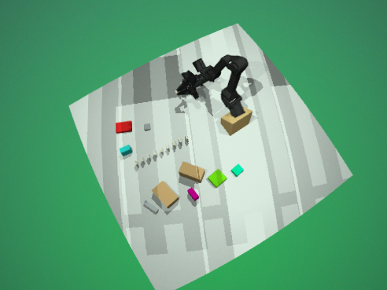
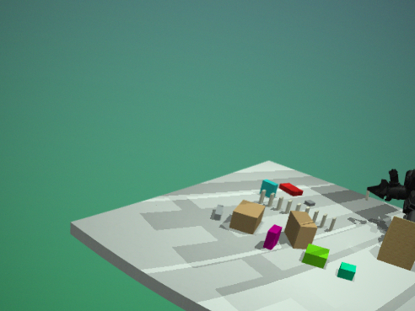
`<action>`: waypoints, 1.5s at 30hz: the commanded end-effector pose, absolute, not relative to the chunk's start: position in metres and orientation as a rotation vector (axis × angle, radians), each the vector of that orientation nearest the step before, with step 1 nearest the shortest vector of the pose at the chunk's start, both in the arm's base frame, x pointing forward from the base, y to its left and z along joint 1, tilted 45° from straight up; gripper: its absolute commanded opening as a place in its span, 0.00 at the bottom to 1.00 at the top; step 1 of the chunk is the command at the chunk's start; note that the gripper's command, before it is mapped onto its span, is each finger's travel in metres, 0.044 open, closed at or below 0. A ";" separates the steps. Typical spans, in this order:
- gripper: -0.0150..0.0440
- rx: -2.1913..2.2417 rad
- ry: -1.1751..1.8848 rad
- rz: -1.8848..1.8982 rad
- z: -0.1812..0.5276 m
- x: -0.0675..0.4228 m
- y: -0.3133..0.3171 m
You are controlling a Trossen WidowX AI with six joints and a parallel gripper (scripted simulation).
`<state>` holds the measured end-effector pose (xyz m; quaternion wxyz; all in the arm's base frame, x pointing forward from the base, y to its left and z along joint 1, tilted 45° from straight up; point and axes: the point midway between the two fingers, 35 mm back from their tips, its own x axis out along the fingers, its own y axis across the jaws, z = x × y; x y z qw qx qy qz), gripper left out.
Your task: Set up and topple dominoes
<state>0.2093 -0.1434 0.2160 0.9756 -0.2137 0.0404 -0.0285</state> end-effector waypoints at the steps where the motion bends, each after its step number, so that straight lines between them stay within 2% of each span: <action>1: 0.44 -0.516 0.043 -0.041 0.214 0.199 -0.138; 16: 0.44 -0.784 -0.035 0.053 0.203 0.170 -0.113; 45: 0.44 -0.678 -0.030 0.051 0.197 0.176 -0.124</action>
